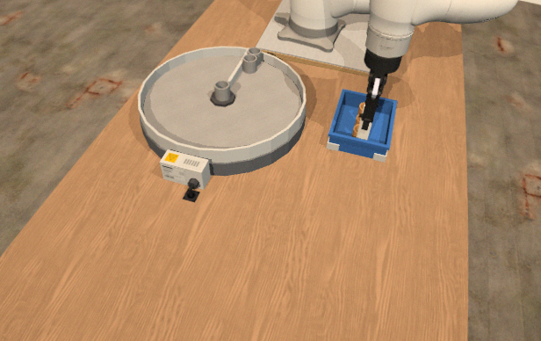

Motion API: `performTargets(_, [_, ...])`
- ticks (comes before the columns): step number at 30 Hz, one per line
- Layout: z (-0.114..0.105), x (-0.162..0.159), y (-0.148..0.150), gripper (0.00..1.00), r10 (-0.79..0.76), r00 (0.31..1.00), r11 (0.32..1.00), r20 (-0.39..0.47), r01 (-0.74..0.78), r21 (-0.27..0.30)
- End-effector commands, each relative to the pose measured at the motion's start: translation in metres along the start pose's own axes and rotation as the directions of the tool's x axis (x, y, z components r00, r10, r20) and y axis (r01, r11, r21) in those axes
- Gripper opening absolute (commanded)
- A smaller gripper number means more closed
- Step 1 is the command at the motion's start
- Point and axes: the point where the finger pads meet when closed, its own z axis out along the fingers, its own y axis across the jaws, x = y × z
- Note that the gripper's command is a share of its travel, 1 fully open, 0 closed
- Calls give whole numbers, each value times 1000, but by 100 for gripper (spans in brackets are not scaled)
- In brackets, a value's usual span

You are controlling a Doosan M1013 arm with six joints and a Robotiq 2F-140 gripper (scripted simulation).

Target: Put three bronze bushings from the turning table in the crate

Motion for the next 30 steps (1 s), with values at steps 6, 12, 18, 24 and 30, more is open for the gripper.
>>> performTargets(6, [2, 0, 0, 0, 0, 1000, 1000, 0, 0, 0])
performTargets(12, [4, 0, 0, 0, 0, 1000, 1000, 0, 0, 0])
performTargets(18, [5, 0, 0, 0, 0, 1000, 1000, 0, 0, 0])
performTargets(24, [5, 0, 0, 0, 0, 1000, 1000, 0, 0, 0])
performTargets(30, [5, 0, 0, 0, 0, 1000, 1000, 0, 0, 0])
